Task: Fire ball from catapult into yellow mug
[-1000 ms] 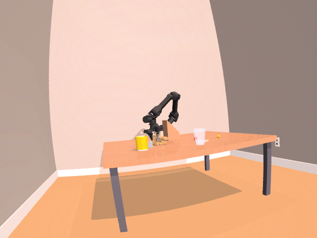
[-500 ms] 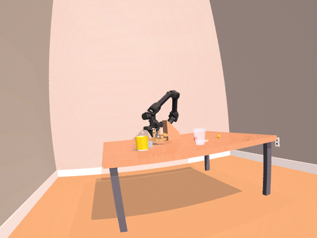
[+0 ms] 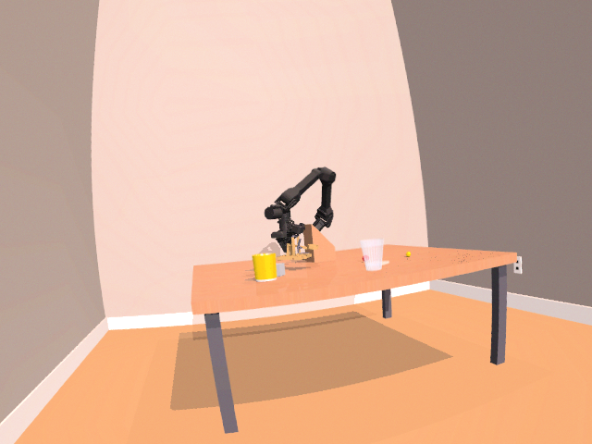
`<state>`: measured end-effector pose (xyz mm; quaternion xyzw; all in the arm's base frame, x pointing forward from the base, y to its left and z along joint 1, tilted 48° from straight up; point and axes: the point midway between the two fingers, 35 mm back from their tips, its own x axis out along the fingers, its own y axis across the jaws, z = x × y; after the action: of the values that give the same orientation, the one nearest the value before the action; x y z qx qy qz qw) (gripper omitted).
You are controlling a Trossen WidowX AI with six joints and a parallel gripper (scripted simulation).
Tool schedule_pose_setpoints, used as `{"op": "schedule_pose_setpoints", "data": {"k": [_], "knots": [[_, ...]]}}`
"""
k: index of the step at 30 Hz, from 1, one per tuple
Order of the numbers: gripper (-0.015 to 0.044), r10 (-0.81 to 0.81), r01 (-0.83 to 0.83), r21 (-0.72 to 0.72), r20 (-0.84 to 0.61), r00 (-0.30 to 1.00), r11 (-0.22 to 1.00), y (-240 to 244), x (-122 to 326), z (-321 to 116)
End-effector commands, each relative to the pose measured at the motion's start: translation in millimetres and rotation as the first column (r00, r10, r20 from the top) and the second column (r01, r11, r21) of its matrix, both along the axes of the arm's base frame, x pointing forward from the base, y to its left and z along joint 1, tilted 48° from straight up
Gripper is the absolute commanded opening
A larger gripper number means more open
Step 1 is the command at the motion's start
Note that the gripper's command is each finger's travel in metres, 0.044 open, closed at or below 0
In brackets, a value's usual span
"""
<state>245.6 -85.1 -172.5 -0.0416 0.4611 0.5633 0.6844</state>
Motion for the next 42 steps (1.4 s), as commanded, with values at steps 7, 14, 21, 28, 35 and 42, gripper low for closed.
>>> {"op": "schedule_pose_setpoints", "data": {"k": [7,14,21,28,35,42], "knots": [[0.0,0.221,-0.225,-0.014,0.258,0.941,0.974,-5,7,-2],[0.0,0.36,-0.372,-0.056,0.417,0.834,0.926,-7,16,-6],[0.0,0.404,-0.42,-0.076,0.469,0.785,0.904,-9,24,-8],[0.0,0.405,-0.42,-0.077,0.469,0.785,0.904,-8,27,-9],[0.0,0.404,-0.42,-0.077,0.469,0.785,0.904,0,27,-17],[0.0,0.404,-0.42,-0.076,0.469,0.785,0.904,9,27,-25]]}}
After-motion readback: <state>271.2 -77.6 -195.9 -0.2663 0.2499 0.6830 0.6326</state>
